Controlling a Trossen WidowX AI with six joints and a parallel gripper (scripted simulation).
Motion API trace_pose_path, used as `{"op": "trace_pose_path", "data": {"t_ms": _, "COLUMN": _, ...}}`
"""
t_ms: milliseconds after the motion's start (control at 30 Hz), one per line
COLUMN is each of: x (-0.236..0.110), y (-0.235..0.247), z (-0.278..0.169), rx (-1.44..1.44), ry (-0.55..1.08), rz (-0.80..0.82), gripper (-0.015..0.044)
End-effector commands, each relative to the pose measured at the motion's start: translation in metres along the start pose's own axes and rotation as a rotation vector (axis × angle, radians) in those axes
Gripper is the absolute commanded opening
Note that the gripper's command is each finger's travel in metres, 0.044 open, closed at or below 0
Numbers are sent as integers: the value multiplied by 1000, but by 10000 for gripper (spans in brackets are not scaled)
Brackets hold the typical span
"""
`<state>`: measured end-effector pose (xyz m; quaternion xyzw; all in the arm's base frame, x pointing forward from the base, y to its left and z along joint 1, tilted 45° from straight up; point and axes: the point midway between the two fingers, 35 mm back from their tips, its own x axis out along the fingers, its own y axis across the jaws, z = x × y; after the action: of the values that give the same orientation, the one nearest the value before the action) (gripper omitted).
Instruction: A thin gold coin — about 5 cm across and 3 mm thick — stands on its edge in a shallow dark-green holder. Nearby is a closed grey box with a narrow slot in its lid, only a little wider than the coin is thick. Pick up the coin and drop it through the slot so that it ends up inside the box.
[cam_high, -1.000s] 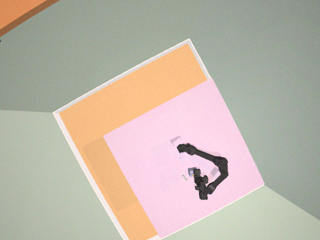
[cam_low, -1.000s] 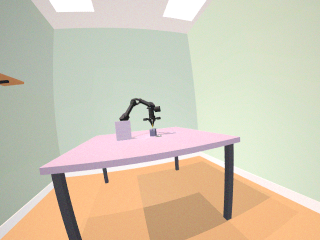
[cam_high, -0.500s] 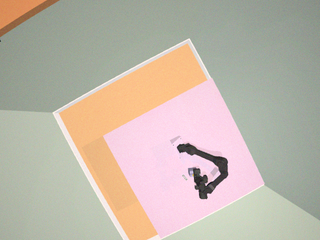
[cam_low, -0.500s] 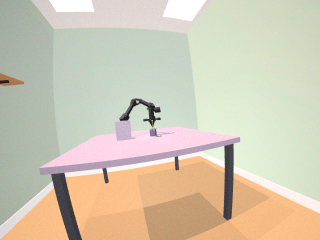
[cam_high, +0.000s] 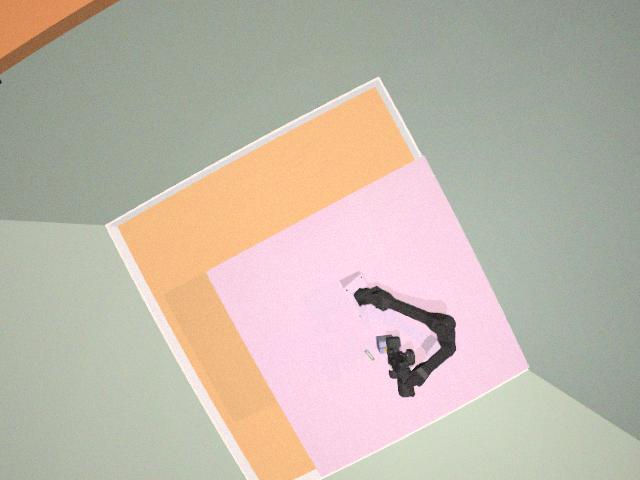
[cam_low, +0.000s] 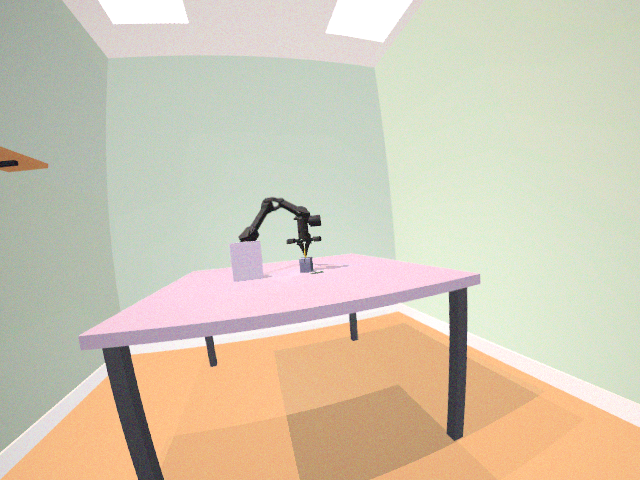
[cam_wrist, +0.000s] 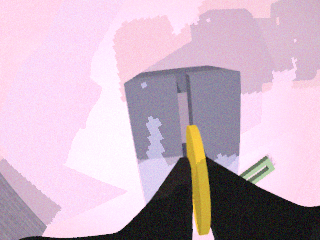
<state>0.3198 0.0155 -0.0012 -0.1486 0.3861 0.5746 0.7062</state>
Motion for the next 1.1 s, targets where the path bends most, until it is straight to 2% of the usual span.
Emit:
{"op": "trace_pose_path", "data": {"t_ms": 0, "x": 0, "y": 0, "z": 0, "rx": -1, "ry": 0, "rz": -1, "gripper": 79}}
{"op": "trace_pose_path", "data": {"t_ms": 100, "x": 0, "y": 0, "z": 0, "rx": -1, "ry": 0, "rz": -1, "gripper": 157}}
{"op": "trace_pose_path", "data": {"t_ms": 400, "x": 0, "y": 0, "z": 0, "rx": -1, "ry": 0, "rz": -1, "gripper": 161}}
{"op": "trace_pose_path", "data": {"t_ms": 667, "x": -21, "y": 0, "z": 0, "rx": 1, "ry": 1, "rz": 0, "gripper": 371}}
{"op": "trace_pose_path", "data": {"t_ms": 767, "x": -55, "y": 3, "z": 0, "rx": 6, "ry": -3, "rz": 6, "gripper": 440}}
{"op": "trace_pose_path", "data": {"t_ms": 1067, "x": -59, "y": 4, "z": 0, "rx": 6, "ry": -4, "rz": 7, "gripper": 440}}
